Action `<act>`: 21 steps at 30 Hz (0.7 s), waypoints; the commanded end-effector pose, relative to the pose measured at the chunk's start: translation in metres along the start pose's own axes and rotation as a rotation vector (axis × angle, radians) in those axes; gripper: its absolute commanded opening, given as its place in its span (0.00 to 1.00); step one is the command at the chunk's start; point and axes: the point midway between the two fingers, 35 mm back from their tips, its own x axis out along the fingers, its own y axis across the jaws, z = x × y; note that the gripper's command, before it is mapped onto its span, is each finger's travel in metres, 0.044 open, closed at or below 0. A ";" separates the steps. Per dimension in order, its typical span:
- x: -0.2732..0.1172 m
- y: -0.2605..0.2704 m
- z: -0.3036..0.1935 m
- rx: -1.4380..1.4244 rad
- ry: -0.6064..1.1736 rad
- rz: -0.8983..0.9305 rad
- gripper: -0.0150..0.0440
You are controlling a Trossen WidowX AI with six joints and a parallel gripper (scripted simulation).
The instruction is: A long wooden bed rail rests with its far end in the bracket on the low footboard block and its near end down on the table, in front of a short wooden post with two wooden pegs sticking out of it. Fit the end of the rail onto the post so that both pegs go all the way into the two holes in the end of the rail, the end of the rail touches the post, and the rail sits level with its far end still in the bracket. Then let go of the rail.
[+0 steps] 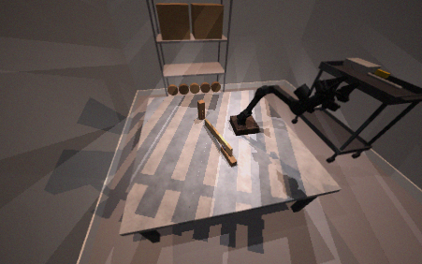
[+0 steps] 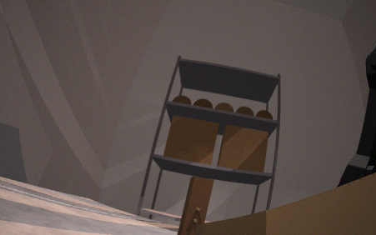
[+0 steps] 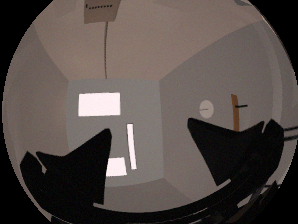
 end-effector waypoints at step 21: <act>-0.081 0.166 0.179 -1.145 -0.568 -0.308 1.00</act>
